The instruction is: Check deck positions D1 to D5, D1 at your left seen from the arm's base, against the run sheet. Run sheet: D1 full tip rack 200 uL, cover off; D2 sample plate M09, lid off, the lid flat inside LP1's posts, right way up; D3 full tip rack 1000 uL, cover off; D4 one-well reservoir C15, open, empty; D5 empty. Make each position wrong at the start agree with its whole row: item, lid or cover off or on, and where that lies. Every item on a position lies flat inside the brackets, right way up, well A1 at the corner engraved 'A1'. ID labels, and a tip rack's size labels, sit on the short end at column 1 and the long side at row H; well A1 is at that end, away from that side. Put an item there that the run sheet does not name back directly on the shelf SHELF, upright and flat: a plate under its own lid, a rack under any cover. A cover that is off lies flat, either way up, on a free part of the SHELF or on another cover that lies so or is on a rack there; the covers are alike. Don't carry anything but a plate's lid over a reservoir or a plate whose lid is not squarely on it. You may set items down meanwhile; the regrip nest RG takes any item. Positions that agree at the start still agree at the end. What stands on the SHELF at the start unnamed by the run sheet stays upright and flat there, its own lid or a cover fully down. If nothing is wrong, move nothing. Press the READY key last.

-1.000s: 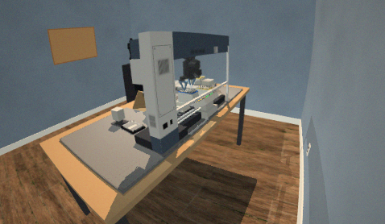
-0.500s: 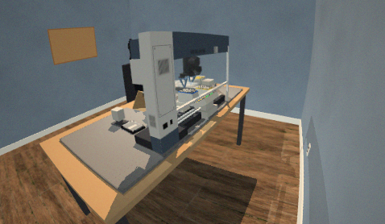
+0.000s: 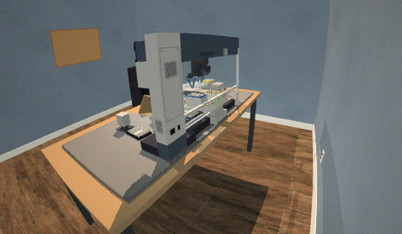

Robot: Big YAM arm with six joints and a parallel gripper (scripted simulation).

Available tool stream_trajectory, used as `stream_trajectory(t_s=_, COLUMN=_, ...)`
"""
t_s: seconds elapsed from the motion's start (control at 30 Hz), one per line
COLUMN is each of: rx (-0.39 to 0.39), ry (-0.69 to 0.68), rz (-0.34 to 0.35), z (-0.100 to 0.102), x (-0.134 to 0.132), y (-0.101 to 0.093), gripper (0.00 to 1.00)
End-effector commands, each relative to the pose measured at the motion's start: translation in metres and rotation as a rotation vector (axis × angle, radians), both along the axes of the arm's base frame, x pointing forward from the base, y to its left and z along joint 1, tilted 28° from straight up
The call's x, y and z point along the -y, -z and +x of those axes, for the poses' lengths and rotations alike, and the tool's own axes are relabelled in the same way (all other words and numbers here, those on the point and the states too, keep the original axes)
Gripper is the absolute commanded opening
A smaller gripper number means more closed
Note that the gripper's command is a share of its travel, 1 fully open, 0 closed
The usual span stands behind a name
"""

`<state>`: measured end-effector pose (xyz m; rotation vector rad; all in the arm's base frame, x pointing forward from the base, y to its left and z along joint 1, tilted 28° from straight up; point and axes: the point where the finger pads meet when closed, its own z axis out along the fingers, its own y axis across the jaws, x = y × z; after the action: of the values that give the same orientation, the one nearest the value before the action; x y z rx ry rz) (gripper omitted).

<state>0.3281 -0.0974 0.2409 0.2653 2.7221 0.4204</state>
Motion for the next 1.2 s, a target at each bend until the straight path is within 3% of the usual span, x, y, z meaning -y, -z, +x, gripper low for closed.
stream_trajectory(t_s=0.0, rx=0.073, ry=0.003, rz=-0.039, z=0.0034, x=0.0109, y=-0.0419, gripper=0.00)
stream_trajectory(t_s=1.17, rx=0.064, ry=0.002, rz=-0.034, z=0.0028, x=0.0117, y=-0.0432, gripper=0.00)
